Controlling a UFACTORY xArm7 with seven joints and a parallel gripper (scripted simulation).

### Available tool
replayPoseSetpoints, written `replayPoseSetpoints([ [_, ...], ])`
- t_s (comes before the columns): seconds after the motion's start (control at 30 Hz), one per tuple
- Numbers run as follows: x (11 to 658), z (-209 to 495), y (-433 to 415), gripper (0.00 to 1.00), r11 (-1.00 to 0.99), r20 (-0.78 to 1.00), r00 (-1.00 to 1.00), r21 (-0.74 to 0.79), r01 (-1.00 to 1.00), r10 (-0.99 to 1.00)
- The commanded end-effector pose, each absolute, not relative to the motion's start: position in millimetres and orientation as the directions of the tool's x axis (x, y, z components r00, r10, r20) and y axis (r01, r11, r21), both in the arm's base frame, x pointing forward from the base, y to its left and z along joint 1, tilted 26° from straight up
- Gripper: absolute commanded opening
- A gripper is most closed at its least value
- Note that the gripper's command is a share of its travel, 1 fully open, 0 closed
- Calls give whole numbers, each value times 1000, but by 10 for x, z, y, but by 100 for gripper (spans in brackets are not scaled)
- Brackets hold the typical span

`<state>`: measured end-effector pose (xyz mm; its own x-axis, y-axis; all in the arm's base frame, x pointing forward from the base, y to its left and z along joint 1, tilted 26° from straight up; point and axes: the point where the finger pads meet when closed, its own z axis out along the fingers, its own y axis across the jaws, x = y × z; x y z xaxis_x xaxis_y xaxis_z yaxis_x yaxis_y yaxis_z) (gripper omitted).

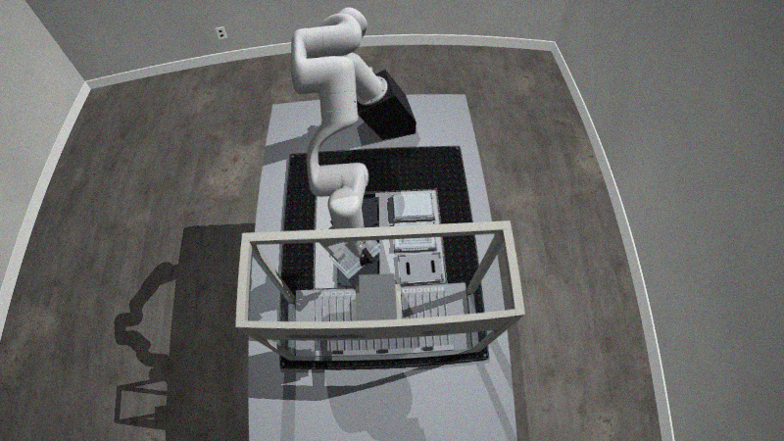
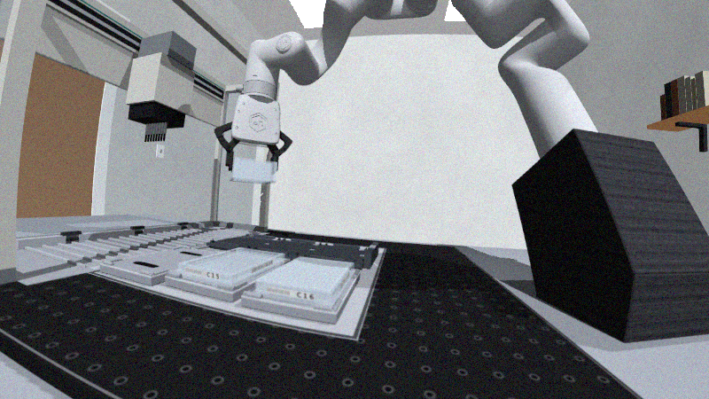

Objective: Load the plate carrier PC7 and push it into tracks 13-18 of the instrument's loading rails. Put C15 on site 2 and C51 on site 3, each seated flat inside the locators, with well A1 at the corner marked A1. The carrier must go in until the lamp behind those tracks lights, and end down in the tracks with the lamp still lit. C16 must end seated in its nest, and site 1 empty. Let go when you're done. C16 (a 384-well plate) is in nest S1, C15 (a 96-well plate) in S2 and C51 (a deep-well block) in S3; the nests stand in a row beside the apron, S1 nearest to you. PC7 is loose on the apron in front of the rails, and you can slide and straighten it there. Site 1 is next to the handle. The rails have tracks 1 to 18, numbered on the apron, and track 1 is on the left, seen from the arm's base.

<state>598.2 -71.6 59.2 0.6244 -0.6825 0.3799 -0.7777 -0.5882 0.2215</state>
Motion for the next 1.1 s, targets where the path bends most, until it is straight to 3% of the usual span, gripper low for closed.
replayPoseSetpoints([
  [0.0,5999,610,-702,0,-485,414,506,163,-859,-757],
  [0.67,5998,610,-703,0,27,433,-67,-99,-995,-899],
  [1.07,5998,610,-704,0,30,433,-71,-101,-994,-899],
])
